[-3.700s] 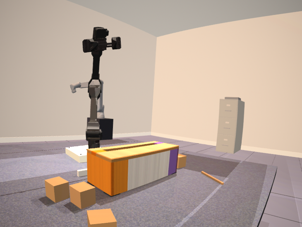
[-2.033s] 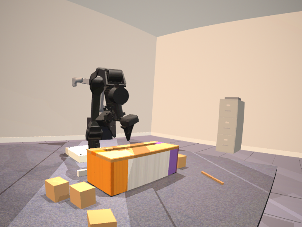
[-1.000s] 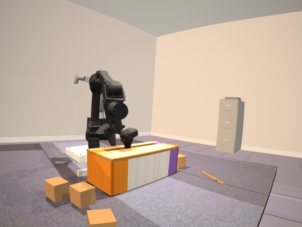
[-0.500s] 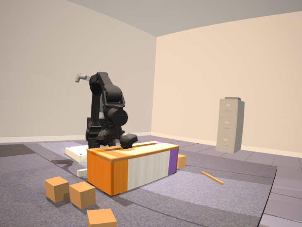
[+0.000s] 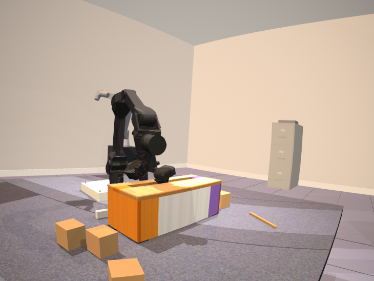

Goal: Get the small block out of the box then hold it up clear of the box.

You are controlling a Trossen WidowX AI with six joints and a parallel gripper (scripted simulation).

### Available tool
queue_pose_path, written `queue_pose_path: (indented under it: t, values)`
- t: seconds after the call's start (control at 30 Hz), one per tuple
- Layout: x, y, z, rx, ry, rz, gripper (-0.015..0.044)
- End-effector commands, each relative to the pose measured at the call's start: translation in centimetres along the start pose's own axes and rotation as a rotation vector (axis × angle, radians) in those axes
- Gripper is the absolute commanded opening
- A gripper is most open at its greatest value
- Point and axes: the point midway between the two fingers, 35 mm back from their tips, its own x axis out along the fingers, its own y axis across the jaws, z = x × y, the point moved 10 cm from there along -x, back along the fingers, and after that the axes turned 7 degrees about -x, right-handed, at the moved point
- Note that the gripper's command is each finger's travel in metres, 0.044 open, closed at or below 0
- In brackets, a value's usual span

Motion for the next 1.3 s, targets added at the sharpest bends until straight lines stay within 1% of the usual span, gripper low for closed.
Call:
queue_pose_path:
  t: [0.0,1.27]
  values:
    - [0.3,0.0,-1.2,-0.001,0.004,0.003,0.0400]
    - [3.1,1.0,-9.3,-0.001,0.012,0.004,0.0400]
